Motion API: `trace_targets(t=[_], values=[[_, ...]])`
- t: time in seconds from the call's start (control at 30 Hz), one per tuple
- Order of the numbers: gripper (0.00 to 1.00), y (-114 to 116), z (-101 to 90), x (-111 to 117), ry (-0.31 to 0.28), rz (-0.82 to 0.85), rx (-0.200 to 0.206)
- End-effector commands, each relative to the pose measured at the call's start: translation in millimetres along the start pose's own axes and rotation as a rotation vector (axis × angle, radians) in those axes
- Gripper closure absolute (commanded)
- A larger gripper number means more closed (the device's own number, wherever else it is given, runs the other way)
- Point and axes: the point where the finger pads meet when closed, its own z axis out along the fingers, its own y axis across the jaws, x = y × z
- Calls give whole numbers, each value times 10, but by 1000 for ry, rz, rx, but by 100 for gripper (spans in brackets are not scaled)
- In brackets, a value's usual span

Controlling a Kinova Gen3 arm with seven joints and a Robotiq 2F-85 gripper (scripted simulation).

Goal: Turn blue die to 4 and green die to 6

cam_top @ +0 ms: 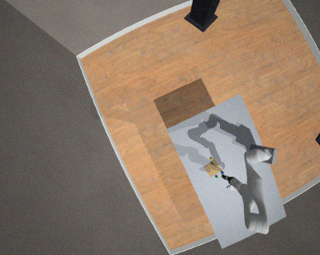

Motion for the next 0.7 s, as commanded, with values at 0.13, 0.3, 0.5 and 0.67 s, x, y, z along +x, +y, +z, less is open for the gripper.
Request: trace_targets(t=[0.13, 0.3, 0.5, 0.67], values=[[0, 6, 20, -26, -6, -152, -6], [0, 12, 29, -38, -10, -226, -6], [0, 18, 38, -50, -14, -293, -7], [0, 22, 44, -57, -16, -335, -7]])
